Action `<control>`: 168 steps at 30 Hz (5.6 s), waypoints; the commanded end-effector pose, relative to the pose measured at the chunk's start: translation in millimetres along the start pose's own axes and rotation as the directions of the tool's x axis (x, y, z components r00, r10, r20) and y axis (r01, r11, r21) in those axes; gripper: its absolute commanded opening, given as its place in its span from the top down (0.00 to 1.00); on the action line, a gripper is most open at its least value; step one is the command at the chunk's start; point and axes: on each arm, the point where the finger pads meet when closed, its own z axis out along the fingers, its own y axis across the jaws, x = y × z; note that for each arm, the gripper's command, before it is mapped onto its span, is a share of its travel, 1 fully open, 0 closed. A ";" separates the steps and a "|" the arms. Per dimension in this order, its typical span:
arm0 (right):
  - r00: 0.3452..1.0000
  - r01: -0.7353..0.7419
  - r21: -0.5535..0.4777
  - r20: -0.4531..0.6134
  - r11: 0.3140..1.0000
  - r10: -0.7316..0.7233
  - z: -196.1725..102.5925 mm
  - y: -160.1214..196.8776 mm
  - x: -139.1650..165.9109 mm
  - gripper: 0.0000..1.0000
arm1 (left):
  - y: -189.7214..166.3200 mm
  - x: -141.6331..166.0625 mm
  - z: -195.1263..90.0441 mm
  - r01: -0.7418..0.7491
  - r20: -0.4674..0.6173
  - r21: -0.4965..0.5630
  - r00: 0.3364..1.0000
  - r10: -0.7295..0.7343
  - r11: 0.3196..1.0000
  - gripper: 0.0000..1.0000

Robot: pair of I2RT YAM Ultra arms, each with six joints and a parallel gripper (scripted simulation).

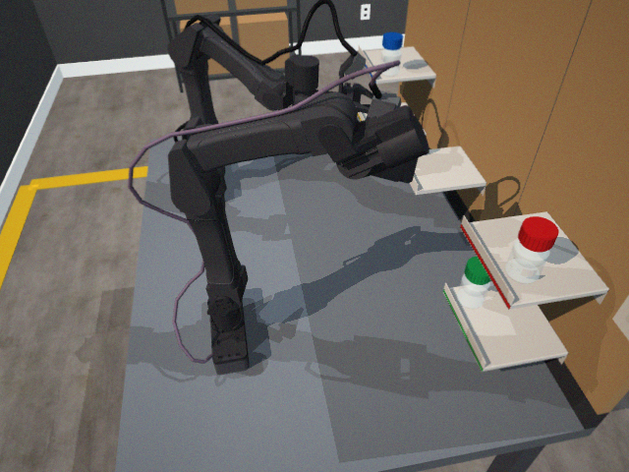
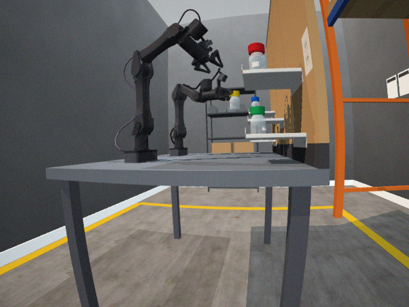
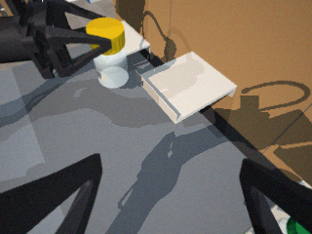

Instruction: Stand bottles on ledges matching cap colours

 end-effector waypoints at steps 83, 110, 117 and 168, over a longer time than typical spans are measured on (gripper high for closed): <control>0.999 0.018 -0.016 0.049 1.000 -0.017 277.3 284.3 -138.7 0.13 | 332.5 138.1 -123.4 0.082 0.079 -0.456 0.996 -0.052 0.886 0.51; 0.999 0.018 -0.016 0.049 1.000 -0.017 277.3 284.3 -138.7 0.13 | 381.3 140.0 -102.5 0.084 0.078 -0.461 0.995 -0.054 0.883 0.51; 0.999 0.018 -0.016 0.049 1.000 -0.017 277.3 284.3 -138.7 0.13 | 388.3 139.4 -100.7 0.084 0.081 -0.468 0.995 -0.052 0.880 0.51; 0.999 0.018 -0.016 0.049 1.000 -0.017 277.3 284.3 -138.7 0.13 | 423.5 118.5 -33.1 0.070 0.116 -0.467 0.993 -0.017 0.881 0.51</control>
